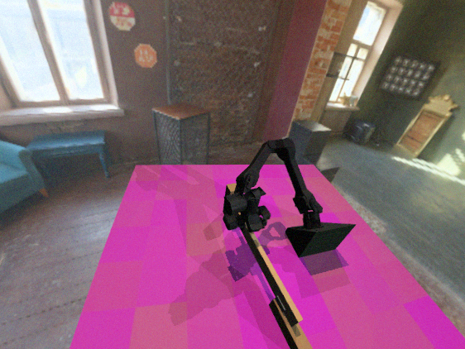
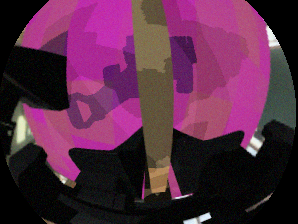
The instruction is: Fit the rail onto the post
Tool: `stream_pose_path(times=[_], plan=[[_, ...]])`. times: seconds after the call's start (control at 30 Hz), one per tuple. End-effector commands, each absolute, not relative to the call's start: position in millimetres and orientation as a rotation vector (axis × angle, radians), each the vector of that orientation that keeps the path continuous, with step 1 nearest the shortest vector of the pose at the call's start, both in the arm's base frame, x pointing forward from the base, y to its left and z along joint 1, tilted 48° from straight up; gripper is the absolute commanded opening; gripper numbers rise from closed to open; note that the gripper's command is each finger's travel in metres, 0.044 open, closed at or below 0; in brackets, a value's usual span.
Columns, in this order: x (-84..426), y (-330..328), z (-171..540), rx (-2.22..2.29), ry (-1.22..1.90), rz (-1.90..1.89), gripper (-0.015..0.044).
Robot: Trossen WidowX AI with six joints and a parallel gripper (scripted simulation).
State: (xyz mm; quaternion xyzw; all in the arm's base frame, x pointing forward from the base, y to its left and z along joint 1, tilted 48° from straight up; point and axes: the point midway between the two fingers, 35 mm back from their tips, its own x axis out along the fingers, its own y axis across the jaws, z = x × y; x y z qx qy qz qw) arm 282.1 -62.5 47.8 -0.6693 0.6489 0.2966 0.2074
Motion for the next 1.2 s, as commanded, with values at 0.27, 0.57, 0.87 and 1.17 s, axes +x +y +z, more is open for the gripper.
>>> stream_pose_path(times=[0.27, 0.57, 0.87, 1.17], plan=[[285.4, -63.2, 54.2, -1.87, 1.796, 0.82, 0.0], [285.7, -64.9, 56.4, -1.87, 1.796, 0.82, 0.0], [285.9, -67.1, 58.2, -1.87, 1.796, 0.82, 0.0], [286.1, -69.2, 60.1, -1.87, 1.796, 0.82, 0.0]])
